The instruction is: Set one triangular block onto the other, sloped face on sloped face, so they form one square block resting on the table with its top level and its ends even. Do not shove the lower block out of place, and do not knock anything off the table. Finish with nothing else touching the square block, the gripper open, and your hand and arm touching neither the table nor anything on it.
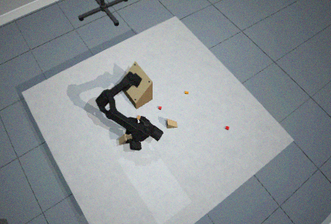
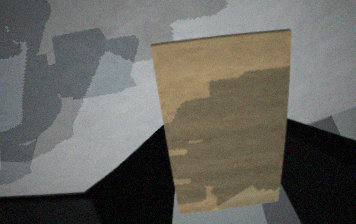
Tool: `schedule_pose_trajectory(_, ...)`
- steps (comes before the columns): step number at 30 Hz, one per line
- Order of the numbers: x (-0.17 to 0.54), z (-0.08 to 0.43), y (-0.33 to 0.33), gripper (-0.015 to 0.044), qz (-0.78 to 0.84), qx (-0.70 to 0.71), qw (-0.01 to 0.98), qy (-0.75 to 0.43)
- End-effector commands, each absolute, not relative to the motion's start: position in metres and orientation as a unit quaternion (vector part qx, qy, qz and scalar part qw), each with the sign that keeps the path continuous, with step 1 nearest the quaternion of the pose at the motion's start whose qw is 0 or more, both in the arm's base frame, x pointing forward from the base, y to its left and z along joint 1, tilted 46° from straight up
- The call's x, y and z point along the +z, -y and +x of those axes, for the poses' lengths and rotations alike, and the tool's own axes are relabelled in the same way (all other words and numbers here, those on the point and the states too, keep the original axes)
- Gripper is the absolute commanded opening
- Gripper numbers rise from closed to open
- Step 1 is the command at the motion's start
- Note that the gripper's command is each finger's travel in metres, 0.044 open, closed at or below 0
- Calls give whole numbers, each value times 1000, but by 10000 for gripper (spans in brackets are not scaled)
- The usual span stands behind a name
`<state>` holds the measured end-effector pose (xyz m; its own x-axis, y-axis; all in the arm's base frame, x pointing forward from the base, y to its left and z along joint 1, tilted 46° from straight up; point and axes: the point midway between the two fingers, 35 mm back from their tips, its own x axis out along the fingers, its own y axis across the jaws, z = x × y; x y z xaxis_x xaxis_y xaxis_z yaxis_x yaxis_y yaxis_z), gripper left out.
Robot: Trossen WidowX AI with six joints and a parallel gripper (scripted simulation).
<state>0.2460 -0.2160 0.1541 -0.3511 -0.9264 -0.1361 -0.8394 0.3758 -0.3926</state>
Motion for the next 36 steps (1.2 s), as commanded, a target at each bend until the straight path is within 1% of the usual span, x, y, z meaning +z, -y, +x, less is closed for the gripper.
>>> schedule_pose_trajectory(1, 155, 242, 215, 0, -523, -168, 212, -808)
schedule_pose_trajectory(18, 155, 231, 217, 0, -395, -361, 379, -755)
schedule_pose_trajectory(36, 155, 225, 218, 0, -214, -539, 509, -636)
